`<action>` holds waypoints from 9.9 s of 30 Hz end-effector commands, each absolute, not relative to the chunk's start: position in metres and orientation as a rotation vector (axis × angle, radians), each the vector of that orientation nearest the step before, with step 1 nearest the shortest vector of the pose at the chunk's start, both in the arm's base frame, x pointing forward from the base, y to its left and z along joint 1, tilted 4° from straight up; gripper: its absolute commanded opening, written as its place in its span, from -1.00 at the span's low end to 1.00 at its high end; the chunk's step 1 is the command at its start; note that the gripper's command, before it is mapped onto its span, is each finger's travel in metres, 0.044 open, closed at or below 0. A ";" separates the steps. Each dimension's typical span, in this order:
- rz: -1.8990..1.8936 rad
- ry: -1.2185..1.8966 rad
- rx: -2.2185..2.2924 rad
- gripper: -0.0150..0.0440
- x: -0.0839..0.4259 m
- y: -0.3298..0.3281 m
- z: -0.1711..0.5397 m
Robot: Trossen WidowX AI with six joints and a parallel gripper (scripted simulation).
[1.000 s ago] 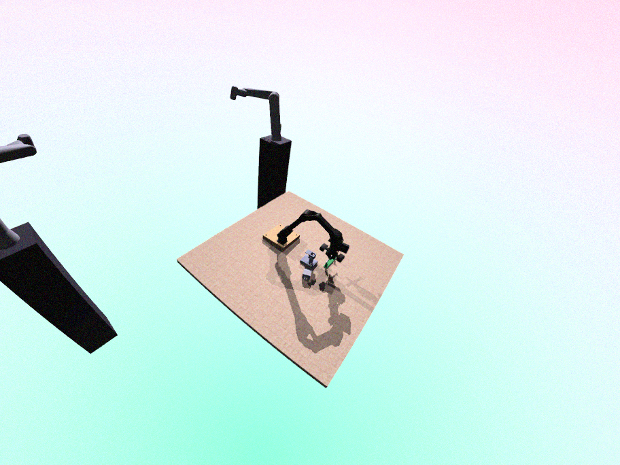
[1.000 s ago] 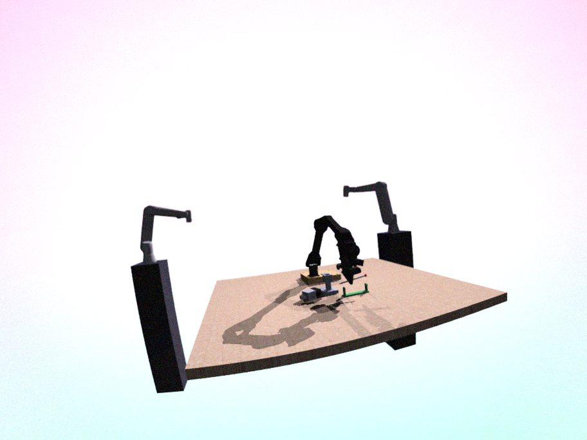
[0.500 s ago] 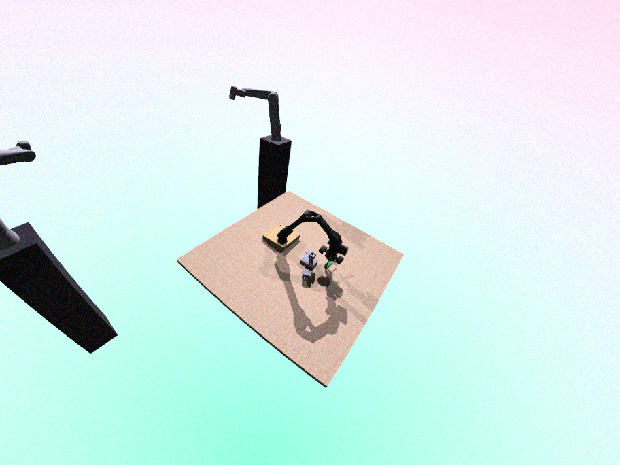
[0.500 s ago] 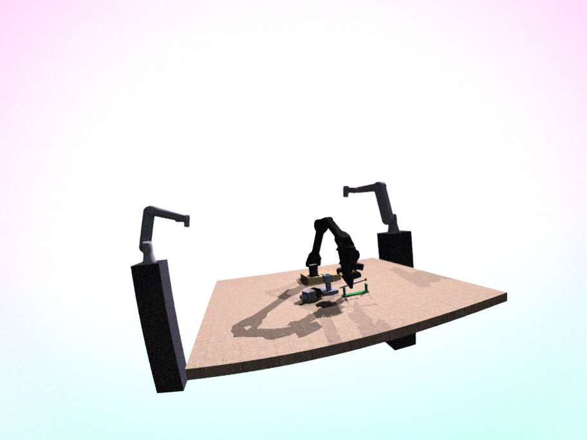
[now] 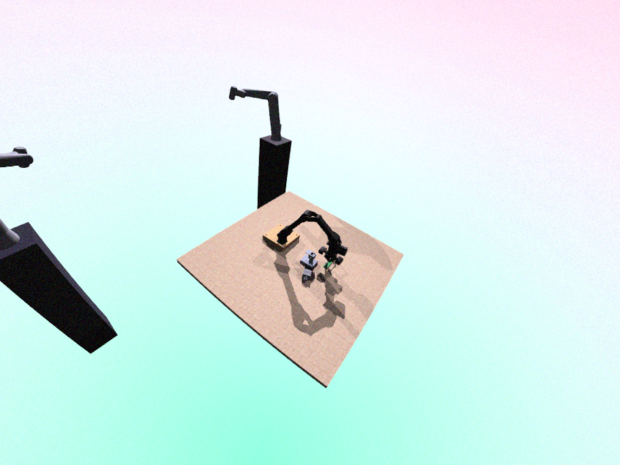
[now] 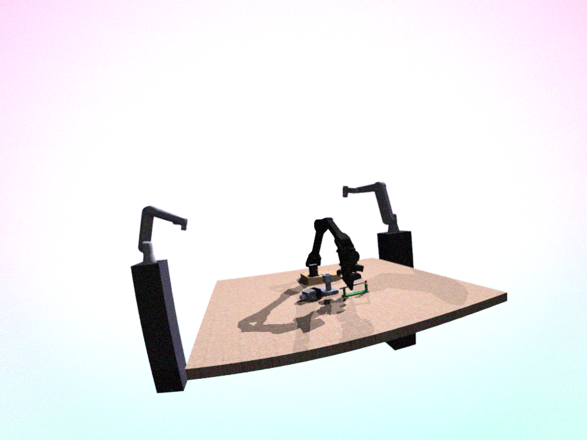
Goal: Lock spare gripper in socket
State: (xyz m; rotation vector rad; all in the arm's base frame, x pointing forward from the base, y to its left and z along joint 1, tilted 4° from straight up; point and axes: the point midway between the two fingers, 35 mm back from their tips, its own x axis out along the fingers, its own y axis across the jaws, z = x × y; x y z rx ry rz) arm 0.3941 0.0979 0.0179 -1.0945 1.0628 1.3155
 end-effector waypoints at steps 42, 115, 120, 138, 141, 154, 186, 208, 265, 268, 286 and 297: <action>1.314 1.059 -1.096 0.49 0.394 0.098 0.015; -0.549 1.279 0.190 1.00 0.359 -0.059 0.123; -0.832 1.111 0.435 1.00 0.346 -0.083 0.118; -1.013 0.961 0.608 1.00 0.335 -0.100 0.116; -1.013 0.961 0.608 1.00 0.335 -0.099 0.114; -1.025 0.963 0.622 1.00 0.334 -0.097 0.046; -1.026 0.964 0.623 1.00 0.334 -0.093 -0.003; -1.026 0.964 0.623 0.35 0.333 -0.093 -0.013; -0.832 1.193 0.190 -0.49 0.326 -0.073 0.105; -0.783 1.238 0.092 -0.49 0.324 -0.068 0.106; -0.454 1.470 -0.501 -0.49 0.310 -0.040 0.117; -0.225 1.577 -0.867 -0.49 0.303 -0.025 0.127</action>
